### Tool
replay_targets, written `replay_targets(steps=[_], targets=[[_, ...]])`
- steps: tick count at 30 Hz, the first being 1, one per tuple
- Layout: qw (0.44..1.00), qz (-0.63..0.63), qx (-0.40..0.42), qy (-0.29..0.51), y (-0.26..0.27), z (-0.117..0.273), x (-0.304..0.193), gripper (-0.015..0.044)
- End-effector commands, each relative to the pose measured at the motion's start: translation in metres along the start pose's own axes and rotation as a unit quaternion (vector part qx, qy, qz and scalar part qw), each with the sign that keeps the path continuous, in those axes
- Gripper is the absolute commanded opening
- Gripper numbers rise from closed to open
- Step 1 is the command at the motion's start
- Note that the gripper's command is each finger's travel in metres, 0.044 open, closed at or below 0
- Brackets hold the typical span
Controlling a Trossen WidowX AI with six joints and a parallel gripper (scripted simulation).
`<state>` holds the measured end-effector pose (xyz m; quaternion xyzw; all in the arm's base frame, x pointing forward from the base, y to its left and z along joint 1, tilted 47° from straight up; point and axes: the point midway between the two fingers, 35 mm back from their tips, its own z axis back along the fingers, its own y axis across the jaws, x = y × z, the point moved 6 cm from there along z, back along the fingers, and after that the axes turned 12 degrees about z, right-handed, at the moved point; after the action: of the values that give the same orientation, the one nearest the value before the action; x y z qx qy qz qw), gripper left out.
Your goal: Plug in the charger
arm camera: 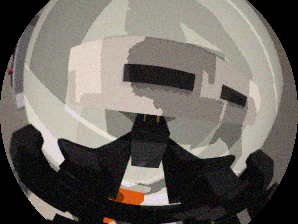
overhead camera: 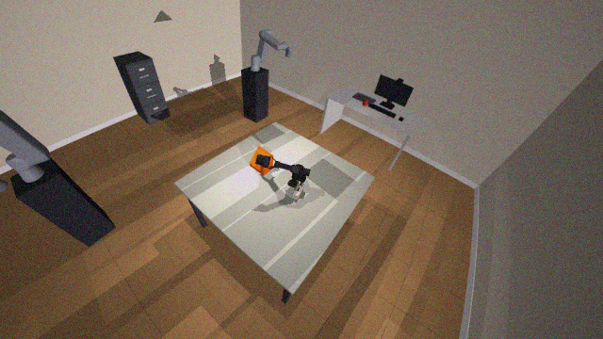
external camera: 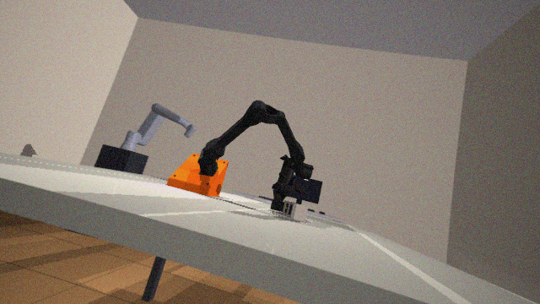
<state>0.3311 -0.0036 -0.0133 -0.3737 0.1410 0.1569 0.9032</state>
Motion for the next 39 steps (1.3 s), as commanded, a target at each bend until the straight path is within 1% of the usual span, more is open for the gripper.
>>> replay_targets(steps=[1,39], targets=[[1.0,0.003,0.0,0.001,0.0,0.0,0.0,0.0],[1.0,0.003,0.0,0.001,-0.002,0.001,0.011,0.0]])
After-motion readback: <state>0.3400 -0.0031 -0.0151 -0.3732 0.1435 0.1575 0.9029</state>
